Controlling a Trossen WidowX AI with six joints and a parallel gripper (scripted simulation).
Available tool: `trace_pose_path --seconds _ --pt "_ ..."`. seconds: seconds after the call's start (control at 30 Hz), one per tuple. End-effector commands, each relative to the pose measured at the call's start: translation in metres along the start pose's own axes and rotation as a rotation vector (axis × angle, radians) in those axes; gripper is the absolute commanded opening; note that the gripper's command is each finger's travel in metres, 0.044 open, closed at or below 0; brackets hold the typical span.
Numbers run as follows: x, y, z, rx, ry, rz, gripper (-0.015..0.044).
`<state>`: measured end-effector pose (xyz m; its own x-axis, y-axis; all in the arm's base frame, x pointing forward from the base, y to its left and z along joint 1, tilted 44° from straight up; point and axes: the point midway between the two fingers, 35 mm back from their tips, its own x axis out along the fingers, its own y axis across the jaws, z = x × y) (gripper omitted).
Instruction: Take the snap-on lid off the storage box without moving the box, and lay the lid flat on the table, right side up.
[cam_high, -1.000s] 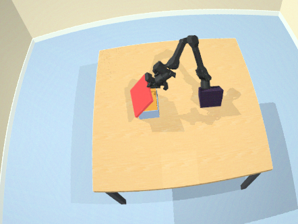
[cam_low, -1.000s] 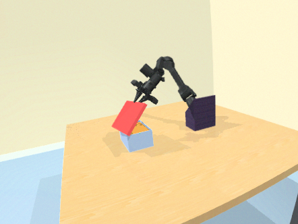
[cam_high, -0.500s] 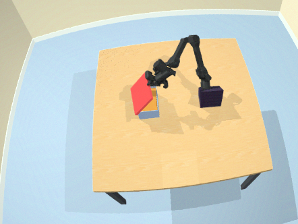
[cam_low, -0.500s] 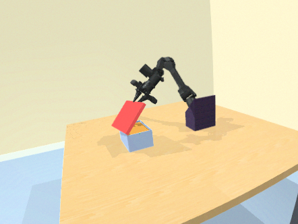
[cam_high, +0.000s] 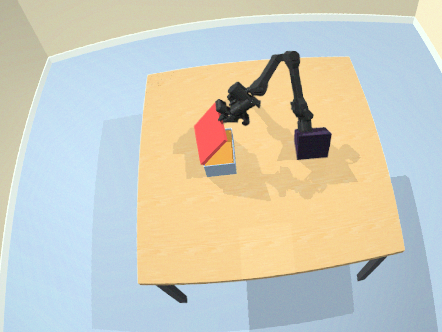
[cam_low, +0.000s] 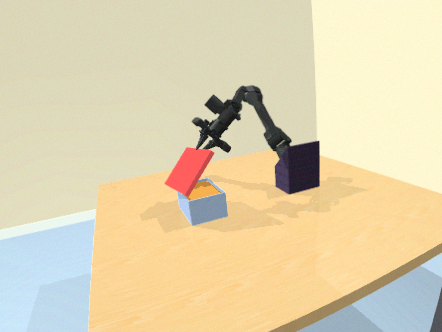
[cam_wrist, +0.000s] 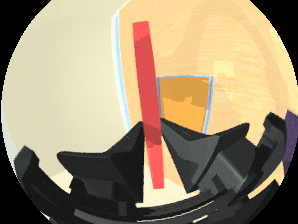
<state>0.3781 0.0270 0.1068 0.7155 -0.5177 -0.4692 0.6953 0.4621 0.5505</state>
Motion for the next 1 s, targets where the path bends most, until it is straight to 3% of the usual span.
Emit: trace_pose_path --seconds 0.0,0.97 --pt "-0.002 0.001 0.007 -0.001 0.008 0.009 0.0" --pt "-0.007 -0.003 0.065 -0.003 0.007 0.008 0.0"
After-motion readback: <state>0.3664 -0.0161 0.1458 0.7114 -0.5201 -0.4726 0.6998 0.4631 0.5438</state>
